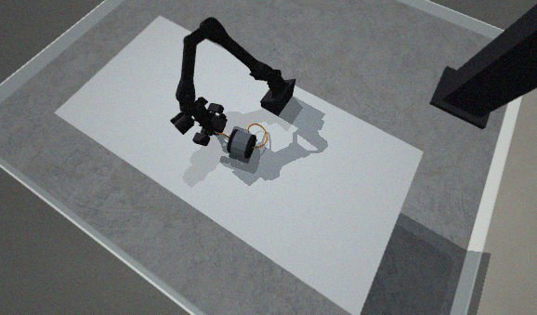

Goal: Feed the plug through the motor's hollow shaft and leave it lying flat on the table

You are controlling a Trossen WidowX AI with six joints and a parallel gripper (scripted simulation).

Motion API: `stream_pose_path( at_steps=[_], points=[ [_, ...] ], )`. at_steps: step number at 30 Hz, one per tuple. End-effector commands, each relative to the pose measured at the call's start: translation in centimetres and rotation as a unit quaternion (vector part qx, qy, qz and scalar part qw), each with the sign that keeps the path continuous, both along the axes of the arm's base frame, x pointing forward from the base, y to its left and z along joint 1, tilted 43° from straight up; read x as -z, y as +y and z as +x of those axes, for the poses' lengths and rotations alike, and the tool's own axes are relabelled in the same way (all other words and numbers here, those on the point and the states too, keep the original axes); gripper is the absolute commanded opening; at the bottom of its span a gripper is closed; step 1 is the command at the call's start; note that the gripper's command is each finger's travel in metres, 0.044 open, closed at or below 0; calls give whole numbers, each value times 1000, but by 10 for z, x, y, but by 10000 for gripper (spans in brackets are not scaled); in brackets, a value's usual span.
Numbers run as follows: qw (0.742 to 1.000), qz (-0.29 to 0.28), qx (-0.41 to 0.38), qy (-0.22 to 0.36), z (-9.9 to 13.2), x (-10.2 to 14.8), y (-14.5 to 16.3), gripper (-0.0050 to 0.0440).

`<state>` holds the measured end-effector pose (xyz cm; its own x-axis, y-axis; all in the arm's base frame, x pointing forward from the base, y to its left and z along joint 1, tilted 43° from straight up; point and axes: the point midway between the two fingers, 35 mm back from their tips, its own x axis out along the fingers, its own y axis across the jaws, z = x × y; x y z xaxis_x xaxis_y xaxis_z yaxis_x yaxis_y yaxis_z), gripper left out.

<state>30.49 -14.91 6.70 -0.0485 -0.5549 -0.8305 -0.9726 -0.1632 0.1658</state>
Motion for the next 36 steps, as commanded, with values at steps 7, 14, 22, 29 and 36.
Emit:
stream_pose_path(
  at_steps=[7,14,22,29,36],
  points=[
    [1000,0,0,0,0,0,0,160],
    [1000,0,1,0,0,1,0,136],
    [1000,0,1,0,0,1,0,96],
    [1000,0,1,0,0,1,0,49],
    [1000,0,1,0,-3,-2,-3,0]
  ],
)
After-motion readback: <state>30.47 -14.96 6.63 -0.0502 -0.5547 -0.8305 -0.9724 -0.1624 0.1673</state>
